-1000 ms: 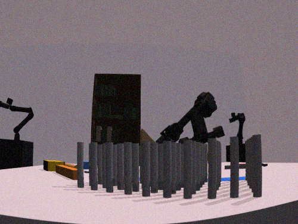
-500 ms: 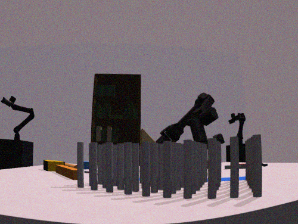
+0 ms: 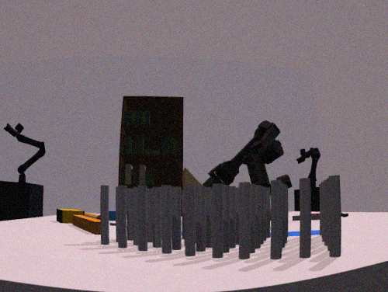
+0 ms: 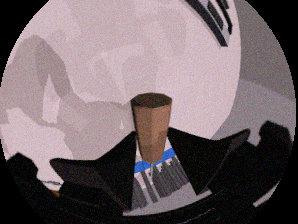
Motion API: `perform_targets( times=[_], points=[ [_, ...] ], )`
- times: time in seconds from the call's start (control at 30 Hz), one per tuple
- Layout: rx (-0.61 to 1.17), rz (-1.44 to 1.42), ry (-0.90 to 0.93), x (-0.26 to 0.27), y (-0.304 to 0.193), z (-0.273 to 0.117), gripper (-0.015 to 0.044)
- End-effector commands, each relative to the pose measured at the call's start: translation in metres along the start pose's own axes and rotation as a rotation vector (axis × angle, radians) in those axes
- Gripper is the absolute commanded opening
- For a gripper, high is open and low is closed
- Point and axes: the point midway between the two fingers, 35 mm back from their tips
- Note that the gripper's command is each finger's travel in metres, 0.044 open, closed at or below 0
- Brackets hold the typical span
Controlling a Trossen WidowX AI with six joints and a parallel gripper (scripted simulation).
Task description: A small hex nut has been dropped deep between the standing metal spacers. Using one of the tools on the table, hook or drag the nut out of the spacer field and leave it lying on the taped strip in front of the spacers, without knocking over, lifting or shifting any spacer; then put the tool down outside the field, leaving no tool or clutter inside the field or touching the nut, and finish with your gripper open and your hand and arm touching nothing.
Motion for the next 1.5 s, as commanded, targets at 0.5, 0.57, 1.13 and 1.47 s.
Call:
perform_targets(
  times=[0.5,0.57,1.13,1.47],
  points=[
    [0.005,-0.012,-0.008,-0.003,-0.013,0.002,0.0],
    [0.005,-0.012,-0.008,-0.003,-0.014,0.003,0.0],
    [0.005,-0.013,-0.008,-0.003,-0.024,0.005,0.0],
    [0.005,-0.014,-0.008,-0.003,-0.029,0.007,0.0]
  ],
)
Point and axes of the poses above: the point midway between the two fingers, 35 mm back from their tips, its own z axis out along the fingers, its own x axis across the jaws, y = z × x, and after that the axes turned 2 degrees about -z, right-handed
